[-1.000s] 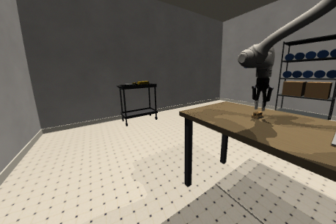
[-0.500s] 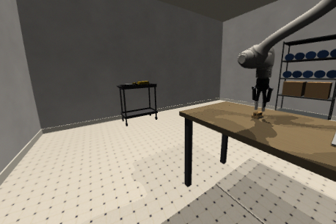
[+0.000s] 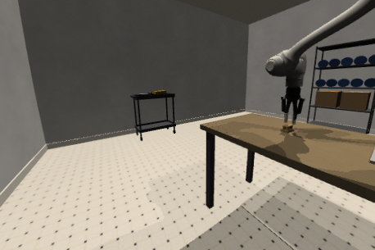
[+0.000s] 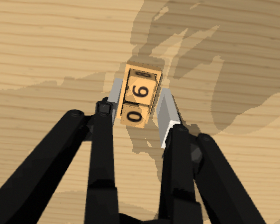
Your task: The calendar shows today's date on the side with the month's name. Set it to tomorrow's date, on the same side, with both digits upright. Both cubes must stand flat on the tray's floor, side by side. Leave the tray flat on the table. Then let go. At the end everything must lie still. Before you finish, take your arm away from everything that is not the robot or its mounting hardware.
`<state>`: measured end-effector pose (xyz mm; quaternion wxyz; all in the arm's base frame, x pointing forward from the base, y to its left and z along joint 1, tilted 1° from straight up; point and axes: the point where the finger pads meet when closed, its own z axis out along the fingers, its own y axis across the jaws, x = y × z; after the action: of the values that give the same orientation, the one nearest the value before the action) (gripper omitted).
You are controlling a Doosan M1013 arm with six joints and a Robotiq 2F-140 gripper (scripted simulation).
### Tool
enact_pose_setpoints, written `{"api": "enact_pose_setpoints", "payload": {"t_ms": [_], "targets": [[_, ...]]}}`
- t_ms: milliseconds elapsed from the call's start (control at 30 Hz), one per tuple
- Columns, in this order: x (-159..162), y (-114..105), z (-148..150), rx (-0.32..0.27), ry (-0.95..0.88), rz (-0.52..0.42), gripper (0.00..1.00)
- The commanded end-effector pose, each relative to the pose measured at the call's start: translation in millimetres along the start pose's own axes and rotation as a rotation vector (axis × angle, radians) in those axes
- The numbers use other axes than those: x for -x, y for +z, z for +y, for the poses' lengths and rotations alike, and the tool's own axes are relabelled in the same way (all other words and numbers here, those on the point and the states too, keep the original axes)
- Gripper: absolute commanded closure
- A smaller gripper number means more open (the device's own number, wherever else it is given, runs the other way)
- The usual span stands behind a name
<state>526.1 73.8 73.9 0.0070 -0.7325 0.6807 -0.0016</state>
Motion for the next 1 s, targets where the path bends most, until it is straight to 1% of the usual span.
{"api": "enact_pose_setpoints", "payload": {"t_ms": [0, 700, 967], "targets": [[0.0, -0.1, 0.0, 0.0, 0.0, 0.0, 0.72], [0.0, 0.5, 0.0, 0.0, 0.0, 0.0, 0.72], [0.0, 9.2, 0.0, 0.0, 0.0, 0.0, 0.72]]}}
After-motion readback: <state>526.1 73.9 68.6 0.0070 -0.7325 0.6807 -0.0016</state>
